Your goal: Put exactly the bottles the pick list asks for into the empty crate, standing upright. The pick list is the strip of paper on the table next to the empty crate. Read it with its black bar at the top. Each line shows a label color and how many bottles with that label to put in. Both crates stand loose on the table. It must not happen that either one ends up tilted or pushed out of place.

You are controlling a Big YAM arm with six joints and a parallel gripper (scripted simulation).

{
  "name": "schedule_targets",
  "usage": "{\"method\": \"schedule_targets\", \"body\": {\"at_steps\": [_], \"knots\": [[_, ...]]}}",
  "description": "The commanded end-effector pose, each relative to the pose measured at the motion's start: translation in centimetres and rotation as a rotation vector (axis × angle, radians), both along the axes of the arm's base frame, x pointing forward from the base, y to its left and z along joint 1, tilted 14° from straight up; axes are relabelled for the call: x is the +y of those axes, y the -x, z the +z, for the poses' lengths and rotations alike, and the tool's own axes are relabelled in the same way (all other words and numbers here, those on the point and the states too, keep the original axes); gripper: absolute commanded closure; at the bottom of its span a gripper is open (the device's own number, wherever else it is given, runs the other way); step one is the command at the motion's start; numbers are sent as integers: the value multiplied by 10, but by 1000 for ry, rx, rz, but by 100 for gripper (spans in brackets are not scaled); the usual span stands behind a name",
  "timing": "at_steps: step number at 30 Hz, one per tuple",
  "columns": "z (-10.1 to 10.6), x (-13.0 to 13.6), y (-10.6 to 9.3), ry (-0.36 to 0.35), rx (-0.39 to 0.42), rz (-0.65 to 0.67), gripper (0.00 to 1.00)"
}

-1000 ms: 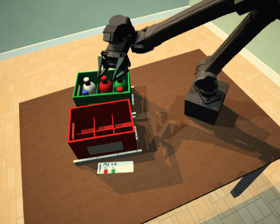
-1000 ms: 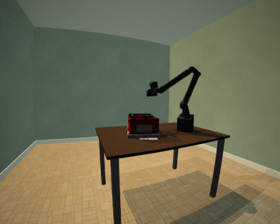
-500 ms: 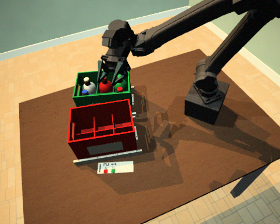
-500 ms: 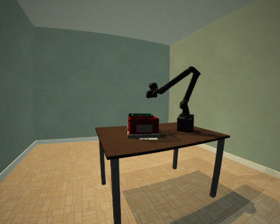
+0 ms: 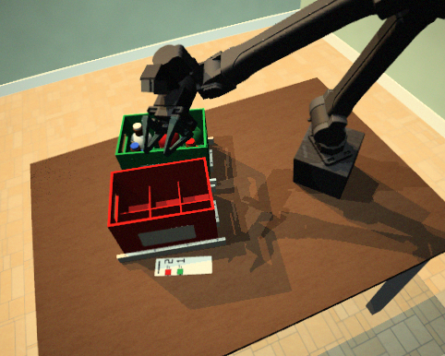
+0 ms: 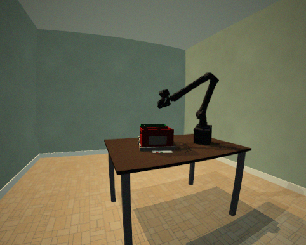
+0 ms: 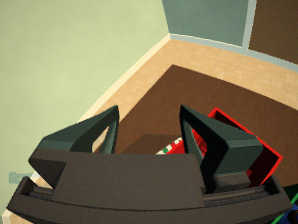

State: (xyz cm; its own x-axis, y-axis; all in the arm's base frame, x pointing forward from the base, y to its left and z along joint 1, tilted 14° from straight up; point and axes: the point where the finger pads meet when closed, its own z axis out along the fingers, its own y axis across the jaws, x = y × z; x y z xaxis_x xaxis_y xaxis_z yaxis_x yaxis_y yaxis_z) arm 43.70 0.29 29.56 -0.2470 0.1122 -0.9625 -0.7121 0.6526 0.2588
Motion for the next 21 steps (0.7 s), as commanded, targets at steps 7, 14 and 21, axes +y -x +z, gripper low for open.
{"method": "schedule_targets", "body": {"at_steps": [7, 14, 21], "knots": [[25, 47, -31, -23, 113, 31, 39], [24, 72, -38, -25, 185, 33, 39], [23, 108, -41, -8, 322, 34, 39]]}}
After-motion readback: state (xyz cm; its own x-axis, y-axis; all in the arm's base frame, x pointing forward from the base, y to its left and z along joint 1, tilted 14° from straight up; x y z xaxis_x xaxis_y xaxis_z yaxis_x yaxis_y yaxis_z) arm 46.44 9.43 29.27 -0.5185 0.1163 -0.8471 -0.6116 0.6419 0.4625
